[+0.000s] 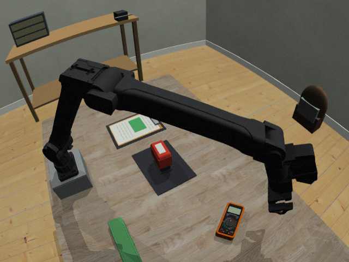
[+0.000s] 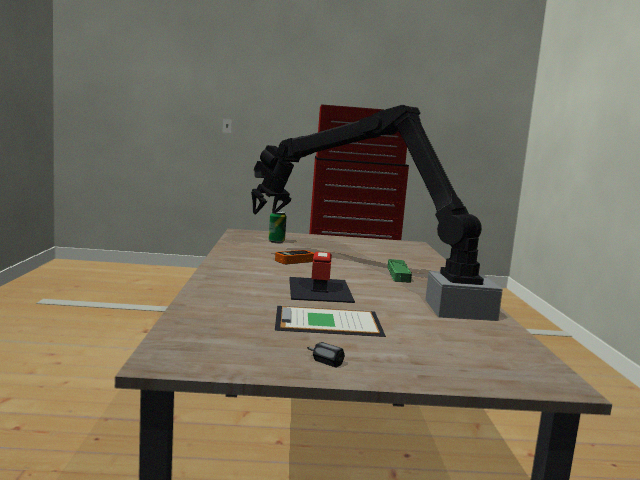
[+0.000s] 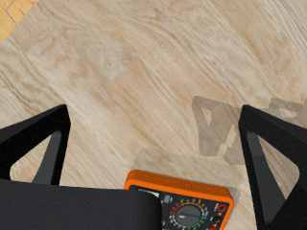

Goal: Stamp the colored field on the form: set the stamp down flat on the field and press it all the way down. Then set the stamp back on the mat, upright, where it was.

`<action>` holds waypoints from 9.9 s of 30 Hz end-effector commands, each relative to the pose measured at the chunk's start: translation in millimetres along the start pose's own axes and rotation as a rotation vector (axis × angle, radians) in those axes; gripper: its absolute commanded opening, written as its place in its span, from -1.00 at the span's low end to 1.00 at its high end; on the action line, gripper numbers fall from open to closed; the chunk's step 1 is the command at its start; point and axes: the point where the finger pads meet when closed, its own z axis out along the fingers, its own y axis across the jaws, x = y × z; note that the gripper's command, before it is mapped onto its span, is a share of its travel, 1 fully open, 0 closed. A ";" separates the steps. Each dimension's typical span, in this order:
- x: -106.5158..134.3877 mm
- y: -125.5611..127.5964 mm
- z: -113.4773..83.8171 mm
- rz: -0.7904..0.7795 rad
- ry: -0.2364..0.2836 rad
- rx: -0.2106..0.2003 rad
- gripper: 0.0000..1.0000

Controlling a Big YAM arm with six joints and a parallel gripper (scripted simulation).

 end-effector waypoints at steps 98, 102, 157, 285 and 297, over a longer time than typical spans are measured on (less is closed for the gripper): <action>342.4 202.8 -236.5 0.900 0.356 0.201 1.00; 368.7 192.8 -225.9 0.890 0.393 0.247 1.00; 552.4 428.4 -173.2 -0.733 0.404 -0.138 1.00; 386.2 196.1 -178.7 0.869 0.381 0.222 0.71; 383.7 190.1 -177.7 0.886 0.380 0.226 0.71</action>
